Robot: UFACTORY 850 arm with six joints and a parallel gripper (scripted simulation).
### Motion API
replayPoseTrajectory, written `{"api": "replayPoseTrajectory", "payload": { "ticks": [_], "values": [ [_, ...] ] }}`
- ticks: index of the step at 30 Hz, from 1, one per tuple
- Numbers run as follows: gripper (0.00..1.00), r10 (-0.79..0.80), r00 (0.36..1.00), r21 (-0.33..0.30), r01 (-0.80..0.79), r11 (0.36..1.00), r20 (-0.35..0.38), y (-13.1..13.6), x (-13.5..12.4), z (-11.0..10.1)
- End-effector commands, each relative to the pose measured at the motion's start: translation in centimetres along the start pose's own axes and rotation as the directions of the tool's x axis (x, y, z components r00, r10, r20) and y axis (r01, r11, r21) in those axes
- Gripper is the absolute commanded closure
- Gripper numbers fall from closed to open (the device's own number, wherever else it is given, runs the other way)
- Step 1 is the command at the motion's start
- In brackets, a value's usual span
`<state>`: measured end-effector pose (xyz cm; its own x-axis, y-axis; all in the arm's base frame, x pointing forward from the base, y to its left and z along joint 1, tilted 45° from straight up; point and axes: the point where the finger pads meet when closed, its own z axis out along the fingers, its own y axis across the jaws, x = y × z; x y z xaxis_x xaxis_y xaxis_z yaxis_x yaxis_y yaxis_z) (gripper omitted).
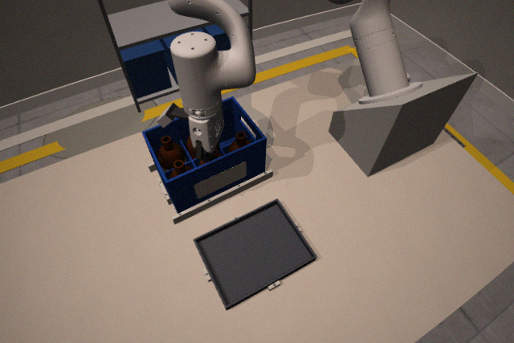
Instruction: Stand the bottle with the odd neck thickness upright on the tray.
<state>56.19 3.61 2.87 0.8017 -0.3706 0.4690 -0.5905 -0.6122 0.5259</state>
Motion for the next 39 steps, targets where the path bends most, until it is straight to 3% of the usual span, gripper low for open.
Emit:
{"api": "replayPoseTrajectory", "payload": {
  "ticks": [1,39],
  "values": [
    [1.0,0.001,1.0,0.001,-0.001,1.0,-0.001,-0.05,0.05,-0.08],
    [1.0,0.001,1.0,0.001,-0.001,1.0,-0.001,-0.05,0.04,-0.61]
  ]
}}
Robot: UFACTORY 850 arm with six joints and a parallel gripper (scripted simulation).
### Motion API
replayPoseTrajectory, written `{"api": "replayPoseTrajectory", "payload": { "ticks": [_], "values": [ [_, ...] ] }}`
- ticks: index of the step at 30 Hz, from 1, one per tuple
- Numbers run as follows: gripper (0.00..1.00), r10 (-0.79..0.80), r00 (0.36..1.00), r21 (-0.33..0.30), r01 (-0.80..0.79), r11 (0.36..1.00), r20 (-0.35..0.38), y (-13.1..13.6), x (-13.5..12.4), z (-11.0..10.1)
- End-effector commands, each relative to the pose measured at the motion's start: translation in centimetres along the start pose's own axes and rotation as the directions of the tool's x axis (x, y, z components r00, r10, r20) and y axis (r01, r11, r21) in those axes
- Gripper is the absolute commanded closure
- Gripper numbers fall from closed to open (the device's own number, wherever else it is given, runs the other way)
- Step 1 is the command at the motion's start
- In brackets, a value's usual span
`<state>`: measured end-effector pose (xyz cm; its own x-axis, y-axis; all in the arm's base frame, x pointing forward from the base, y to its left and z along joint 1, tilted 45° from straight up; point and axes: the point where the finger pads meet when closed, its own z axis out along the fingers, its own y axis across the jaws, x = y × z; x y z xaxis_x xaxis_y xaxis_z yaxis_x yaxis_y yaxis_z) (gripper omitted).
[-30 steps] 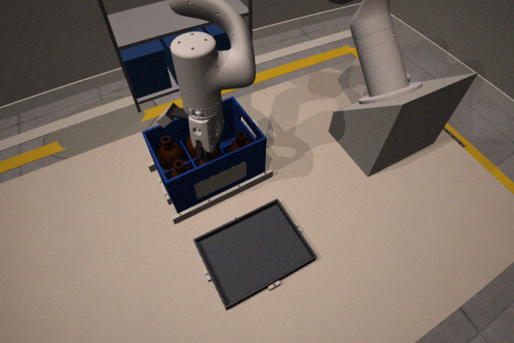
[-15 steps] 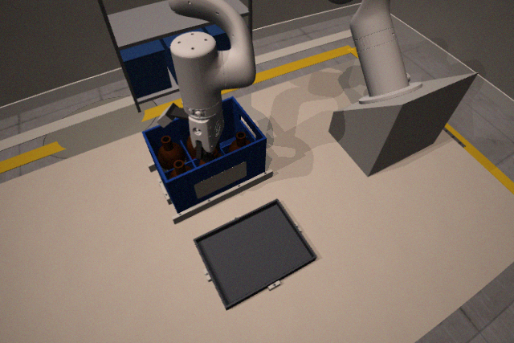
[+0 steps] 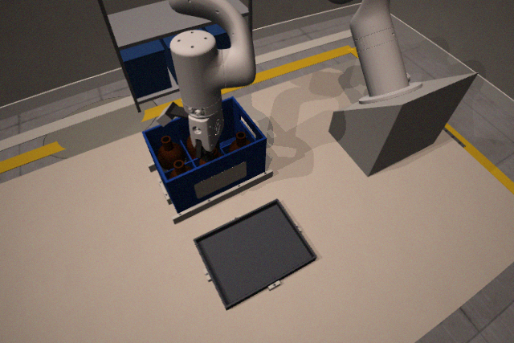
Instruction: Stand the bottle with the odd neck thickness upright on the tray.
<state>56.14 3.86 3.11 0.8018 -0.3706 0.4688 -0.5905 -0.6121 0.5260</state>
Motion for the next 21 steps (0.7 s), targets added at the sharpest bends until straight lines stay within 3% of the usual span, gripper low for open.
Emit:
{"api": "replayPoseTrajectory", "payload": {
  "ticks": [1,21],
  "values": [
    [1.0,0.001,1.0,0.001,-0.001,1.0,-0.001,-0.1,0.1,-0.3],
    [1.0,0.001,1.0,0.001,-0.001,1.0,-0.001,0.0,0.0,-2.4]
  ]
}}
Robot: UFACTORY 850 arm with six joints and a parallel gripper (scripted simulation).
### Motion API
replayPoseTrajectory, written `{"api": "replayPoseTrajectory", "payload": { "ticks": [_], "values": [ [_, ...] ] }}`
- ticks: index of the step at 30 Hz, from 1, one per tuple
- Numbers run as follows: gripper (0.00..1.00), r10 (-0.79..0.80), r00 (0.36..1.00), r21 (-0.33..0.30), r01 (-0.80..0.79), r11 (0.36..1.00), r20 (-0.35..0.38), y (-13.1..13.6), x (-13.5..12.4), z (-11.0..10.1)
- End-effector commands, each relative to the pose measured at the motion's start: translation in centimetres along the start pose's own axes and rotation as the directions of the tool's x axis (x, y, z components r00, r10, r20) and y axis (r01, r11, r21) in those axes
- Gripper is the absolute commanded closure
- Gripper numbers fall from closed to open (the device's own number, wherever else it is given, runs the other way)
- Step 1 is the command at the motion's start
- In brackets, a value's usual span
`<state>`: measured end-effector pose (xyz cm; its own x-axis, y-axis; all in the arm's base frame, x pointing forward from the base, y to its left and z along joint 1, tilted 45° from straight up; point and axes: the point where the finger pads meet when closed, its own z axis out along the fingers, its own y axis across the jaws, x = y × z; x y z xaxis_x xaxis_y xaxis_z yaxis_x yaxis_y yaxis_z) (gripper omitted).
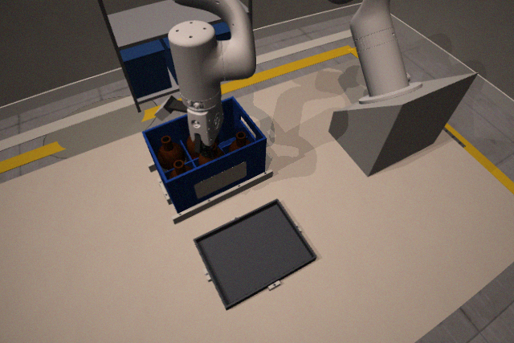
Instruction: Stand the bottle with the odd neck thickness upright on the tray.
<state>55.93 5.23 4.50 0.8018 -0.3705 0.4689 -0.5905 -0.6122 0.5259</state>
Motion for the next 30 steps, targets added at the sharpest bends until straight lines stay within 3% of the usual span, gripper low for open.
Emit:
{"api": "replayPoseTrajectory", "payload": {
  "ticks": [1,30],
  "values": [
    [1.0,0.001,1.0,0.001,-0.001,1.0,-0.001,0.0,0.0,-0.5],
    [1.0,0.001,1.0,0.001,-0.001,1.0,-0.001,0.0,0.0,-1.8]
  ]
}}
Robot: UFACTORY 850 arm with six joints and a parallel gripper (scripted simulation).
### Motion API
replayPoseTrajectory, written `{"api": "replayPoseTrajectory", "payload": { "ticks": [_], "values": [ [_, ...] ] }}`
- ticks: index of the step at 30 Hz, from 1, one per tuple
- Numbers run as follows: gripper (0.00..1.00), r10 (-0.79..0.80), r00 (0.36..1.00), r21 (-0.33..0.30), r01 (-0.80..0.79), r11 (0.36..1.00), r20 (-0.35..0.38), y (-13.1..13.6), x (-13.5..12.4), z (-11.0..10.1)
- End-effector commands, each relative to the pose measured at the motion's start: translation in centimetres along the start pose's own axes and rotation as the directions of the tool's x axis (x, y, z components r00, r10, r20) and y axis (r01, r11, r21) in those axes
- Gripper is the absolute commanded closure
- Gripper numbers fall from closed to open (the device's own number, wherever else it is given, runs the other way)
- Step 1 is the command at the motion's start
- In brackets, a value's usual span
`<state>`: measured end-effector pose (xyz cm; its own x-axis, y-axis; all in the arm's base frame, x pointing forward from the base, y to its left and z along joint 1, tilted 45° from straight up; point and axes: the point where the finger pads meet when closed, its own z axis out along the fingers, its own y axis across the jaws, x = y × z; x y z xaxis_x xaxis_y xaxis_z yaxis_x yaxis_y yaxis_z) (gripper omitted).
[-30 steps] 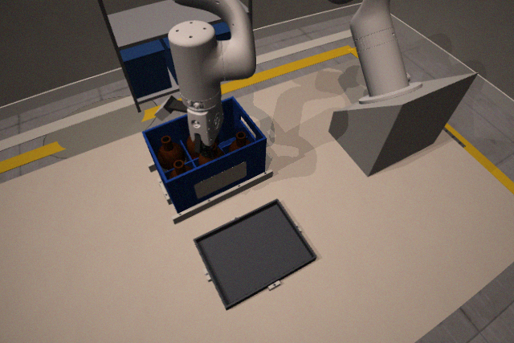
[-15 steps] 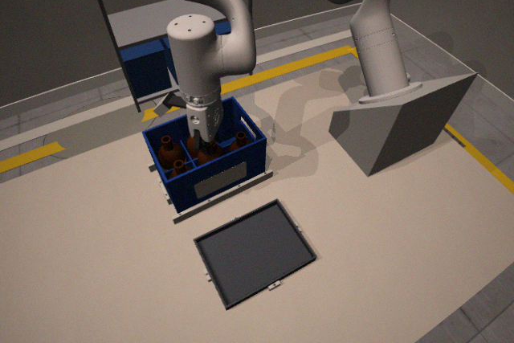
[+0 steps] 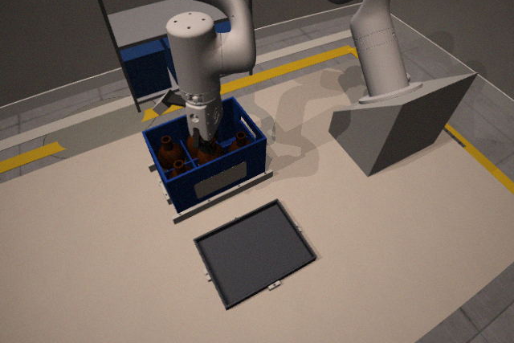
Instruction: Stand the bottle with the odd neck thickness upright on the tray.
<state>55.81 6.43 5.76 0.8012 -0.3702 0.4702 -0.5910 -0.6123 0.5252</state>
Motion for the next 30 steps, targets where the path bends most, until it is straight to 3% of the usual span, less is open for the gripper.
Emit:
{"api": "replayPoseTrajectory", "payload": {
  "ticks": [1,30],
  "values": [
    [1.0,0.0,1.0,0.001,0.0,1.0,0.0,-0.03,-0.03,-0.02],
    [1.0,0.0,1.0,0.001,0.0,1.0,0.0,-0.03,-0.03,-0.63]
  ]
}}
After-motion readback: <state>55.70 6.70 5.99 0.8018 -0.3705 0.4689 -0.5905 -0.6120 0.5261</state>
